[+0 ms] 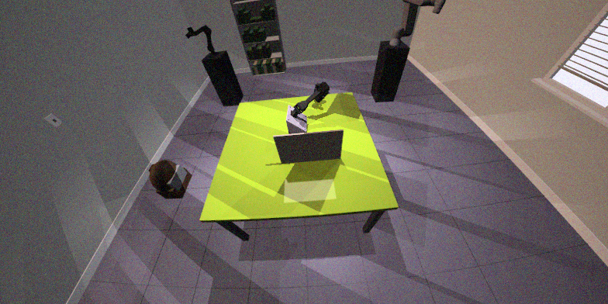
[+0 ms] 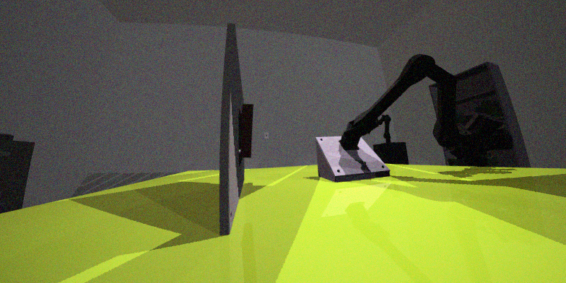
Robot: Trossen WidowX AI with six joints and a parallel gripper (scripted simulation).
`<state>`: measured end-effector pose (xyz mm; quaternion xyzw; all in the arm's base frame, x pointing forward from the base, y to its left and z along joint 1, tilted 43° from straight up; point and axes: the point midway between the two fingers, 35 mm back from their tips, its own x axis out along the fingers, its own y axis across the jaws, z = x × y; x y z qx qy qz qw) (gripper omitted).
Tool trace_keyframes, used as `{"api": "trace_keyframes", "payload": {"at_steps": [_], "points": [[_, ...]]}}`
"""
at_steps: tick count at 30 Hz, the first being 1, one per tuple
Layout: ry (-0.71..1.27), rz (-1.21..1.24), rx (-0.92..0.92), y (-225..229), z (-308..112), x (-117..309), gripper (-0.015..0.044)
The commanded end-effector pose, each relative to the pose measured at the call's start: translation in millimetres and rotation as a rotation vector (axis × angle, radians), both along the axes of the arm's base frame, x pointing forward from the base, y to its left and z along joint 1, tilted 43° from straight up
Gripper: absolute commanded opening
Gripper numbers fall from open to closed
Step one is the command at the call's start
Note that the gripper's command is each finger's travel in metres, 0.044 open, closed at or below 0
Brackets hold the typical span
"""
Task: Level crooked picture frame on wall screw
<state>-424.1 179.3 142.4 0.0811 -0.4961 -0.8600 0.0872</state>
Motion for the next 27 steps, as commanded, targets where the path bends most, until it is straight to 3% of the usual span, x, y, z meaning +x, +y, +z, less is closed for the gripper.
{"api": "trace_keyframes", "payload": {"at_steps": [1,8,13,19,27], "points": [[0.03,-0.06,0.077,22,16,4,0.026],[0.053,-0.274,0.086,83,64,52,0.026],[0.072,-0.476,0.061,126,99,108,0.026],[0.089,-0.636,0.032,152,120,157,0.026],[0.141,-1.053,-0.116,190,136,288,0.026]]}}
